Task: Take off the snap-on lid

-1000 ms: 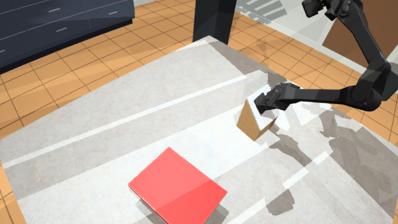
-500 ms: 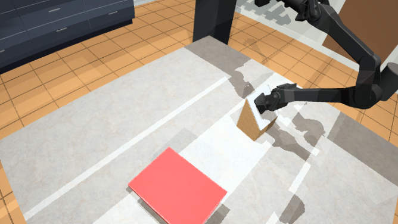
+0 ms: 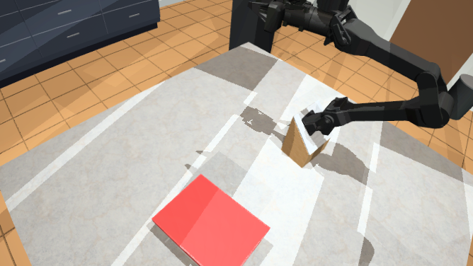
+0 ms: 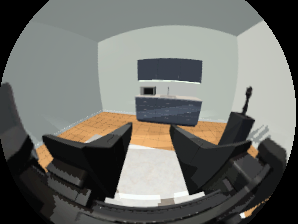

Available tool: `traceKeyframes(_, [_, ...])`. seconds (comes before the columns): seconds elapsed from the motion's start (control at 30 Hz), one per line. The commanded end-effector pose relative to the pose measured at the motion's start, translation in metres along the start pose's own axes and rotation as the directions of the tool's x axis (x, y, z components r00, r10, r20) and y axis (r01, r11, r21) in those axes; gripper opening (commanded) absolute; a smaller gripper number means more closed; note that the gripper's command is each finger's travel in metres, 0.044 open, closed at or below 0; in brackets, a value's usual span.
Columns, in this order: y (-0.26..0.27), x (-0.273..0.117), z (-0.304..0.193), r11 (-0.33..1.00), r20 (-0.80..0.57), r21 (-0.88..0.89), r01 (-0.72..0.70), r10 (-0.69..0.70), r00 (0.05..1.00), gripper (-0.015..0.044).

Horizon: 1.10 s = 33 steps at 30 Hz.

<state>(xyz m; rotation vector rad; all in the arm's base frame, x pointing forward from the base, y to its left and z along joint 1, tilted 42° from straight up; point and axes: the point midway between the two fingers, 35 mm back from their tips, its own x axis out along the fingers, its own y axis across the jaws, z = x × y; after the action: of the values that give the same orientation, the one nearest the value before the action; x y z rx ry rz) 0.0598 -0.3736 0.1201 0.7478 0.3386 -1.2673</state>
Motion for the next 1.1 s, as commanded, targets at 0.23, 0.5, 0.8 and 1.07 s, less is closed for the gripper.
traceKeyframes(0.23, [0.125,-0.001,-0.094,0.87,-0.252,0.375,-0.321,0.429,0.867,0.0235])
traceKeyframes(0.5, [0.193,-0.039,-0.172,0.726,-0.464,0.633,-0.269,0.634,0.618,0.0235])
traceKeyframes(0.8, [0.233,-0.115,-0.264,0.683,-0.68,0.727,0.069,0.703,0.21,0.0235])
traceKeyframes(1.07, [0.235,-0.126,-0.274,0.691,-0.7,0.714,0.116,0.696,0.158,0.0235])
